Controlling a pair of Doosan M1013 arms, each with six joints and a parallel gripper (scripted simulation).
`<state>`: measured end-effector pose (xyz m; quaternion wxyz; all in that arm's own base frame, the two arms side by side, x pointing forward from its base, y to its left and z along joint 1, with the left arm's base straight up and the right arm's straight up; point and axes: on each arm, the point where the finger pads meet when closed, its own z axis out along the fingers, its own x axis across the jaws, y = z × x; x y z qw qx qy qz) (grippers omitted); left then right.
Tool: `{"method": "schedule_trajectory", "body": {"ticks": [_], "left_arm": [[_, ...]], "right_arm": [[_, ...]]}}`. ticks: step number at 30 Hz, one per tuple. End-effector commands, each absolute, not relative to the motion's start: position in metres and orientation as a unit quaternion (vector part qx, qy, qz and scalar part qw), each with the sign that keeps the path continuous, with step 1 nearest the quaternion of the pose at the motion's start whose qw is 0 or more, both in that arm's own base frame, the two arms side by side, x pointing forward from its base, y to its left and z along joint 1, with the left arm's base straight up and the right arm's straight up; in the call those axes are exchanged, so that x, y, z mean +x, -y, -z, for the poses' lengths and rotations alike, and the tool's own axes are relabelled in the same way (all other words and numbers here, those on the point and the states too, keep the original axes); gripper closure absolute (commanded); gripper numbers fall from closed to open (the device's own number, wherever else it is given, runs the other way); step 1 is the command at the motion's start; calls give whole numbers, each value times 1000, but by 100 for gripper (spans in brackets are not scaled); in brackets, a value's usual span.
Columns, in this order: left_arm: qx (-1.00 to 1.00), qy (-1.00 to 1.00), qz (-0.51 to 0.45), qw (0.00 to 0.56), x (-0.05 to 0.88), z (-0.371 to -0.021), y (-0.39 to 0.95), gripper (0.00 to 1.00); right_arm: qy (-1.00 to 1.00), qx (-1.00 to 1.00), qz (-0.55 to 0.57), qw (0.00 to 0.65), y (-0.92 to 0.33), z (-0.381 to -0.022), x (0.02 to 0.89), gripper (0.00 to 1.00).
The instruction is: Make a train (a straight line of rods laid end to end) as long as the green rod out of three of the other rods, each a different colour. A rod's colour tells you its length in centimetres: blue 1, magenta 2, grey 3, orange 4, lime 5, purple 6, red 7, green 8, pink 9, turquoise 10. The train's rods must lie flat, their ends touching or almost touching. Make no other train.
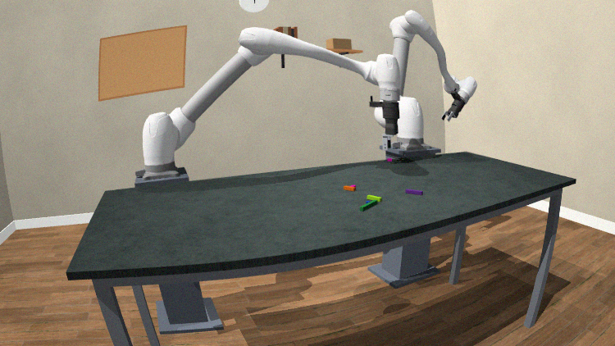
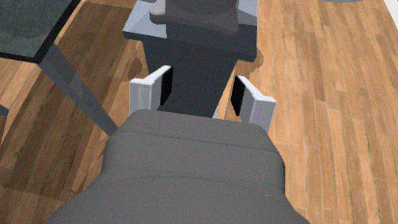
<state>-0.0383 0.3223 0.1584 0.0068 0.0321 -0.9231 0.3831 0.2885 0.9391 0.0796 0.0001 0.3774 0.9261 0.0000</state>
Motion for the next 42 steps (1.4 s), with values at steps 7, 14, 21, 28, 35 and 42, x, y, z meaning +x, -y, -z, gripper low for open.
{"method": "schedule_trajectory", "body": {"ticks": [7, 14, 21, 28, 35, 42], "left_arm": [[32, 923, -383, 7, -38, -159, -323, 0], [32, 923, -383, 7, -38, -159, -323, 0], [32, 923, -383, 7, -38, -159, -323, 0], [32, 923, -383, 7, -38, -159, -323, 0], [32, 923, -383, 7, -38, -159, -323, 0], [32, 923, -383, 7, -38, -159, -323, 0]], "right_arm": [[-926, 377, -1, 0, -939, -81, 289, 0], [-926, 377, -1, 0, -939, -81, 289, 0], [-926, 377, -1, 0, -939, -81, 289, 0], [-926, 377, -1, 0, -939, -81, 289, 0], [-926, 377, -1, 0, -939, -81, 289, 0], [-922, 387, -1, 0, -939, -81, 291, 0]]}}
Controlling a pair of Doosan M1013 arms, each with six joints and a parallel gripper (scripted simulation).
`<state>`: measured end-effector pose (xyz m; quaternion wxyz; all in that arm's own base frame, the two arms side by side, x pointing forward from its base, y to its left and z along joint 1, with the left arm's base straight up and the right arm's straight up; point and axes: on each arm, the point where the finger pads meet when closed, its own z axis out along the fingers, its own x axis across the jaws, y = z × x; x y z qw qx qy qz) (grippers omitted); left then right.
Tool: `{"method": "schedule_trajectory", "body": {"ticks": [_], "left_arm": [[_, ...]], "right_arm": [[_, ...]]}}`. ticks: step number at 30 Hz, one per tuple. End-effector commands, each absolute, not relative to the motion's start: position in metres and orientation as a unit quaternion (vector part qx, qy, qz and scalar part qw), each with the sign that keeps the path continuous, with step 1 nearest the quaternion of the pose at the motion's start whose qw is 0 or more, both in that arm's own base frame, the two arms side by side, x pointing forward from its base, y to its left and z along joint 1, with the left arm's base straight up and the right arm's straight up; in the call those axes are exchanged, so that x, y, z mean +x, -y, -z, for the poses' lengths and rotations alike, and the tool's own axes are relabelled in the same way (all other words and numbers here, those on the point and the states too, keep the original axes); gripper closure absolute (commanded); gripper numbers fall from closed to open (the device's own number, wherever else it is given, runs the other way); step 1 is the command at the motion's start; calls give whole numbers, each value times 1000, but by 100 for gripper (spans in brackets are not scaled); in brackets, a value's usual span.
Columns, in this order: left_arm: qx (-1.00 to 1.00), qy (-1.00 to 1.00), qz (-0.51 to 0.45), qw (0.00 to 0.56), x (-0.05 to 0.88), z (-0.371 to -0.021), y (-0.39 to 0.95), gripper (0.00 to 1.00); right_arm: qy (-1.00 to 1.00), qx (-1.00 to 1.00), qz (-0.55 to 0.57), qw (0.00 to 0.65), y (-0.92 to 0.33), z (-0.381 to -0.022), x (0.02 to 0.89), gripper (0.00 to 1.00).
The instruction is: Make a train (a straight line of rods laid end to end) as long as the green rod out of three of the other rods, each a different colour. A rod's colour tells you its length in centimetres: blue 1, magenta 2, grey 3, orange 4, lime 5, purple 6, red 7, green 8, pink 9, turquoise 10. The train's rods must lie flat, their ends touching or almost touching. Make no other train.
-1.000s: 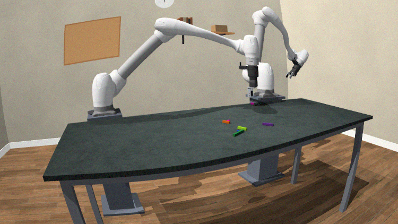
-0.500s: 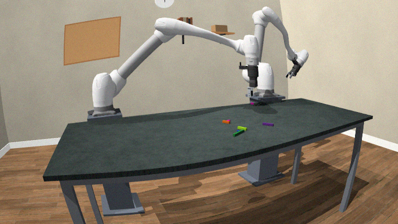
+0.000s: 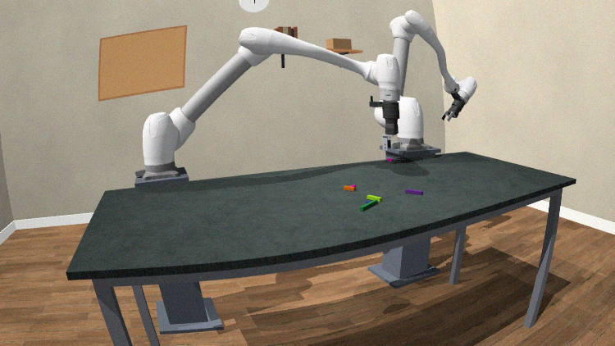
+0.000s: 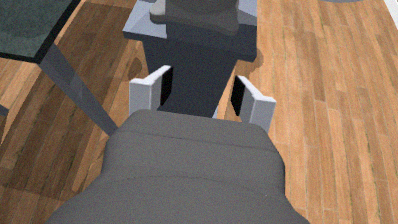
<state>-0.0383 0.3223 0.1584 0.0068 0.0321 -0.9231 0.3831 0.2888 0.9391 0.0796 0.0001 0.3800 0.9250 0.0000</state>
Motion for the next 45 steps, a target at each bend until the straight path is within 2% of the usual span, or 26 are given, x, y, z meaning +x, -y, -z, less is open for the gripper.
{"method": "schedule_trajectory", "body": {"ticks": [1, 25, 45], "left_arm": [[32, 923, -383, 7, -38, -159, -323, 0], [32, 923, -383, 7, -38, -159, -323, 0], [32, 923, -383, 7, -38, -159, -323, 0]], "right_arm": [[-920, 392, -1, 0, -939, -81, 292, 0], [-738, 675, -1, 0, -922, -82, 366, 0], [-445, 895, -1, -1, -896, -83, 456, 0]]}}
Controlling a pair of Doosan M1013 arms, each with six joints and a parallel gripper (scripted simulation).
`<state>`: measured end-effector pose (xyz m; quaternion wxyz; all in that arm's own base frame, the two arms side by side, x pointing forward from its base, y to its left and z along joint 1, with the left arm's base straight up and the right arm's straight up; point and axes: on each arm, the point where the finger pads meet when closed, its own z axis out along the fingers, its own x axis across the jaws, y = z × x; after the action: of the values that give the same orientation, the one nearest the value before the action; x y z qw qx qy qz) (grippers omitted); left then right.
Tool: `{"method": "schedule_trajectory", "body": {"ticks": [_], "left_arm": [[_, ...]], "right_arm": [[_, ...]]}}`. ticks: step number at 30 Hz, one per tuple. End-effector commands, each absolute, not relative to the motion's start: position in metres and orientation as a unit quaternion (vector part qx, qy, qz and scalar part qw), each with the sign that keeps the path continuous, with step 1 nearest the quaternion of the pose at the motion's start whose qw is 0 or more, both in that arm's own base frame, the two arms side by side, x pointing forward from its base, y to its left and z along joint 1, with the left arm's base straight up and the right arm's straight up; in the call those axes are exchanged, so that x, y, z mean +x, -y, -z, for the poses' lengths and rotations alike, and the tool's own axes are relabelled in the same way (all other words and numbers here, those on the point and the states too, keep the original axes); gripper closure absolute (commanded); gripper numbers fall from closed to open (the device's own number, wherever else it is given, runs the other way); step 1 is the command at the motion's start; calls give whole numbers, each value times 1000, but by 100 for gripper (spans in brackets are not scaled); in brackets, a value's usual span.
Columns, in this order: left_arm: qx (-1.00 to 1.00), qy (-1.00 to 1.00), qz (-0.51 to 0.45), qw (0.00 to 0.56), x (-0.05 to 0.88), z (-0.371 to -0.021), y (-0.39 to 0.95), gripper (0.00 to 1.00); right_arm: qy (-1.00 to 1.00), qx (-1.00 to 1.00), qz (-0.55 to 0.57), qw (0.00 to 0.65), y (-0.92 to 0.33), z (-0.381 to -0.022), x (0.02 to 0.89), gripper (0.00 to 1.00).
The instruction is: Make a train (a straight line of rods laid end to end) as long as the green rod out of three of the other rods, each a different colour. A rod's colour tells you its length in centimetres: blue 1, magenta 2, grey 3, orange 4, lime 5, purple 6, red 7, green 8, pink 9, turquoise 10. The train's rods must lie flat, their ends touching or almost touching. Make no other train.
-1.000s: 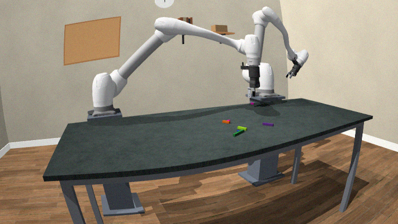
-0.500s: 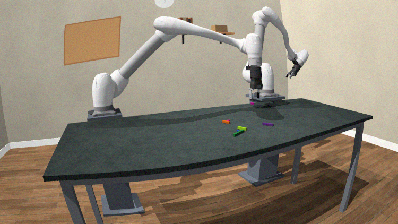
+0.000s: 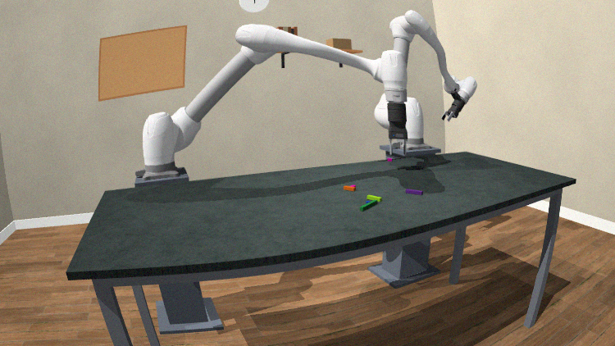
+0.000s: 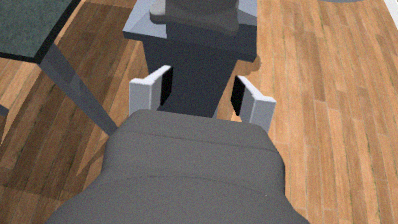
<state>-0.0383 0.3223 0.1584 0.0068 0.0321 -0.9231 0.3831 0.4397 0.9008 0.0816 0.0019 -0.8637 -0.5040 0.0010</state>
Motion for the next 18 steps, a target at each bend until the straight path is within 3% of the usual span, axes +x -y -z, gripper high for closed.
{"method": "schedule_trajectory", "body": {"ticks": [1, 18], "left_arm": [[32, 923, -383, 7, -38, -159, -323, 0], [32, 923, -383, 7, -38, -159, -323, 0]], "right_arm": [[430, -903, 1, 1, -895, -83, 460, 0], [152, -988, 1, 1, -863, -84, 536, 0]]}}
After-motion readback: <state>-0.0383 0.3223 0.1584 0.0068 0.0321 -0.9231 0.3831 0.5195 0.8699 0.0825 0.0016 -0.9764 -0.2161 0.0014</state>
